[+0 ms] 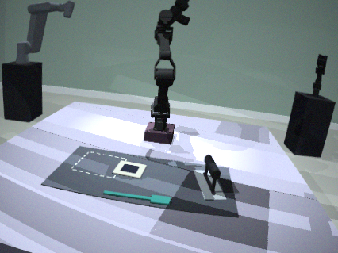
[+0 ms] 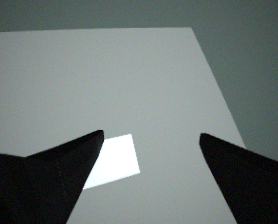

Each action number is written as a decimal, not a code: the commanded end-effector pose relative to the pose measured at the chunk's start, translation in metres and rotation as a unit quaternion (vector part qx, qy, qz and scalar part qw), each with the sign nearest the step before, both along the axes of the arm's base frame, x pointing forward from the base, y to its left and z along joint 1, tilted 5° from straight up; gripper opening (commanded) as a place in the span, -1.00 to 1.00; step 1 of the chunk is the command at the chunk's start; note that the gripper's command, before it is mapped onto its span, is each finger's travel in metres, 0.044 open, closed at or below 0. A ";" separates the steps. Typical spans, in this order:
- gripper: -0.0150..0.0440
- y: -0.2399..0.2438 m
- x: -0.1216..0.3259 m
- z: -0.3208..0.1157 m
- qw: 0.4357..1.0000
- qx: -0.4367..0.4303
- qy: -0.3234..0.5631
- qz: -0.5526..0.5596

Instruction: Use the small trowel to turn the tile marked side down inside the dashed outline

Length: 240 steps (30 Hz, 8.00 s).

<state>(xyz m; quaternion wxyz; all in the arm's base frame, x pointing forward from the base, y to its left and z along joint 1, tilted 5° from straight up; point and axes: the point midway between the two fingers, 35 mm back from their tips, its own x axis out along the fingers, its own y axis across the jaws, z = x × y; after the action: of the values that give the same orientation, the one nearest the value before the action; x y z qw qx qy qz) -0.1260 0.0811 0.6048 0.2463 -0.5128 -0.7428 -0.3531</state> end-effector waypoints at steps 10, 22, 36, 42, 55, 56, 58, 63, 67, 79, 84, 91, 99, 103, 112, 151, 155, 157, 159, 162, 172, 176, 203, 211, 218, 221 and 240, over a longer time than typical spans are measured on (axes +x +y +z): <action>-0.03 0.000 0.000 0.000 1.000 0.000 0.000 0.000; -0.24 0.000 0.000 0.000 1.000 0.000 0.000 0.000; -0.49 0.000 0.000 0.000 1.000 0.000 0.000 0.000; -0.15 0.000 0.000 0.000 1.000 0.000 0.000 0.000; -0.15 0.000 0.000 0.000 1.000 0.000 0.000 0.000; -0.15 0.000 0.000 0.000 1.000 0.000 0.000 0.000; -0.15 0.000 0.000 0.000 1.000 0.000 0.000 0.000; -0.15 0.000 0.000 0.000 1.000 0.000 0.000 0.000; -0.49 0.000 0.000 0.000 1.000 0.000 0.000 0.000; -0.49 0.000 0.000 0.000 1.000 0.000 0.000 0.000; -0.15 0.000 0.000 0.000 1.000 0.000 0.000 0.000; 0.42 -0.018 -0.027 0.000 0.998 0.019 -0.043 0.038; 0.42 -0.060 -0.068 -0.004 0.986 0.062 -0.111 0.107; 0.42 -0.085 -0.083 -0.007 0.976 0.088 -0.140 0.141; 0.42 -0.138 -0.101 -0.020 0.949 0.126 -0.182 0.224; 0.42 -0.409 0.000 -0.087 0.698 0.489 -0.249 0.460; 0.42 -0.426 0.024 -0.096 0.667 0.523 -0.240 0.473; 0.42 -0.431 0.037 -0.097 0.656 0.526 -0.229 0.490; 0.42 -0.436 0.052 -0.099 0.644 0.529 -0.218 0.508; 0.42 -0.446 0.072 -0.105 0.622 0.548 -0.207 0.520; 0.42 -0.477 0.148 -0.135 0.529 0.647 -0.164 0.524; 0.42 -0.484 0.182 -0.151 0.488 0.683 -0.142 0.525; 0.42 -0.438 0.406 -0.245 0.231 0.843 0.066 0.482; 0.42 -0.395 0.466 -0.274 0.150 0.870 0.153 0.444; 0.42 -0.348 0.512 -0.300 0.081 0.882 0.233 0.401; 0.42 -0.325 0.530 -0.312 0.051 0.884 0.269 0.379; 0.42 -0.155 0.595 -0.387 -0.120 0.835 0.489 0.224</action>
<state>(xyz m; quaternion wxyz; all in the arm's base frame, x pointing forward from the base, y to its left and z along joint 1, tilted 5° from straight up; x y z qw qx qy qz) 0.4643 -0.0985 0.2243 -0.8375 -0.2802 -0.3614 0.2991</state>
